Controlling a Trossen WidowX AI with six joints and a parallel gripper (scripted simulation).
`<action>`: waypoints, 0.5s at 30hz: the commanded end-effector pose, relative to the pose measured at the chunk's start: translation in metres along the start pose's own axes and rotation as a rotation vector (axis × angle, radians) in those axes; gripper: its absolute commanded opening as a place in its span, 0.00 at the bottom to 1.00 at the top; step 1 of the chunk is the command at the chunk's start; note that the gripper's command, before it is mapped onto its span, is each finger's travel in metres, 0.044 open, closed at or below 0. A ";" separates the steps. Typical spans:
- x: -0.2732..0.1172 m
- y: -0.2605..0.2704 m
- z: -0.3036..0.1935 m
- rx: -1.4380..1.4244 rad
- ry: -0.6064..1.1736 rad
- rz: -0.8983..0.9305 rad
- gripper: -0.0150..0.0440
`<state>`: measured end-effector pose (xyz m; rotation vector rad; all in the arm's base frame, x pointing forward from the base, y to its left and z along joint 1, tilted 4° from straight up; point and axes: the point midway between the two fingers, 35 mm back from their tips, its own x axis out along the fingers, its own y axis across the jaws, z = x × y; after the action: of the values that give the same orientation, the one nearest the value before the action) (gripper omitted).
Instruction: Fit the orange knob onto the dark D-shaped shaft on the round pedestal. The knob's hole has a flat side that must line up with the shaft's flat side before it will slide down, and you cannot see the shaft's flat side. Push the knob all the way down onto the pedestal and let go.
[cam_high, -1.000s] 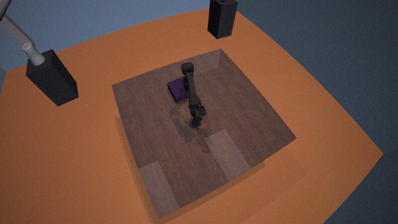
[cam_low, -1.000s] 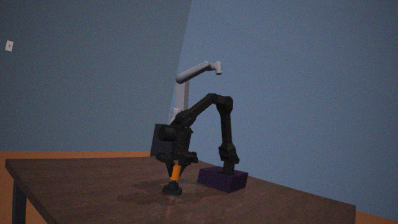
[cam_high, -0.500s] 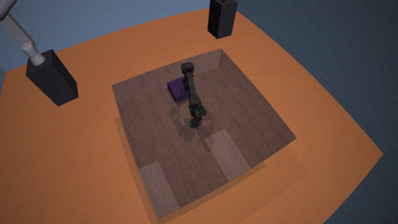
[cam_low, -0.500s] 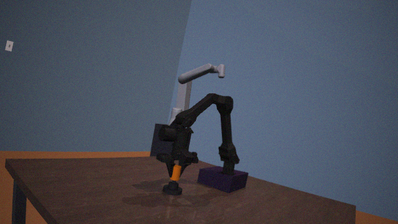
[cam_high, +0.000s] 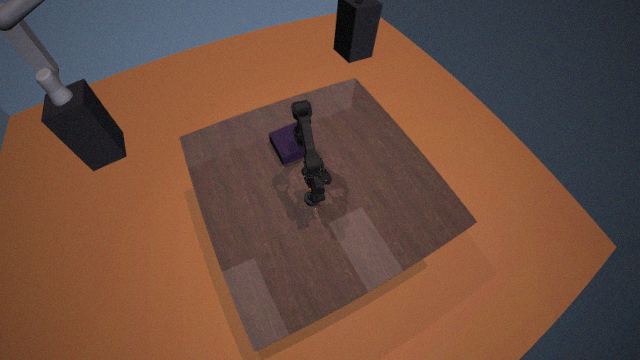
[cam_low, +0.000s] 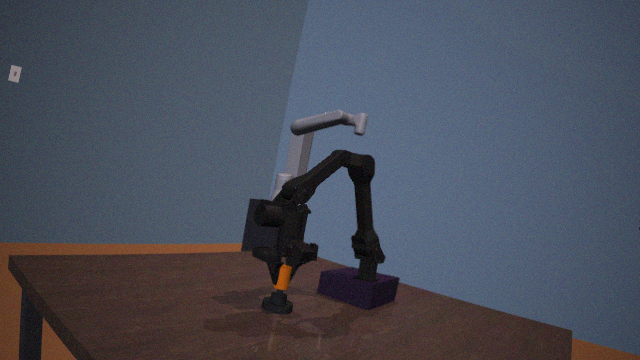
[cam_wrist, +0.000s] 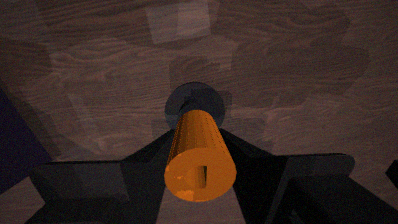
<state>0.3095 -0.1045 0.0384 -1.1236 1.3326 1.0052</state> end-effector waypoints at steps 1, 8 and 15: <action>-0.004 -0.004 -0.001 -0.101 0.001 -0.009 0.25; -0.001 -0.003 -0.001 -0.101 0.001 -0.009 0.25; 0.001 -0.001 0.000 -0.101 0.001 -0.008 0.25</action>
<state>0.3112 -0.1053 0.0384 -1.1978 1.2928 1.0718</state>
